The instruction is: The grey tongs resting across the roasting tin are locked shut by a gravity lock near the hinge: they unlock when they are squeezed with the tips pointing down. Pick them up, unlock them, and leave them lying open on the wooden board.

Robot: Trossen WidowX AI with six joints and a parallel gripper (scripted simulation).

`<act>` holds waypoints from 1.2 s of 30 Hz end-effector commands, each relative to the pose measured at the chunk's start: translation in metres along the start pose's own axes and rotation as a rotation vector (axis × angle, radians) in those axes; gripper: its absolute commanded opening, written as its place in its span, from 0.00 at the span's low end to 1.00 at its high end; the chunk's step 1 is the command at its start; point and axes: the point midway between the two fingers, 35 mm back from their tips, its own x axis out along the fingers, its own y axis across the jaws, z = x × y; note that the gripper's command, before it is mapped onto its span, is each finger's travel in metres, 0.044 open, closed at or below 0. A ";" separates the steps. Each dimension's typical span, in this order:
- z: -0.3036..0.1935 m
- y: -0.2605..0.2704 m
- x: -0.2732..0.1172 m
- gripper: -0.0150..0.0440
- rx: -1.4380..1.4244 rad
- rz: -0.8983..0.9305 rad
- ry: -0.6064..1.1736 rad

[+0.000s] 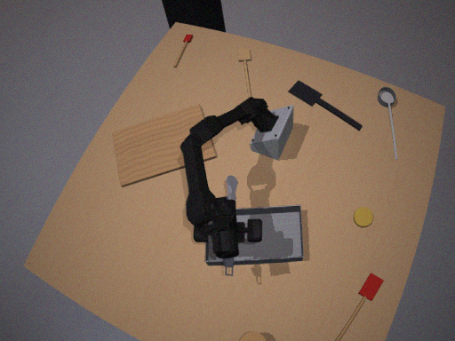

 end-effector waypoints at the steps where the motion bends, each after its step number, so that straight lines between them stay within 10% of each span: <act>1: 0.011 0.027 -0.007 0.00 0.042 0.005 0.000; 36: 0.123 0.183 -0.042 0.00 0.432 0.030 0.009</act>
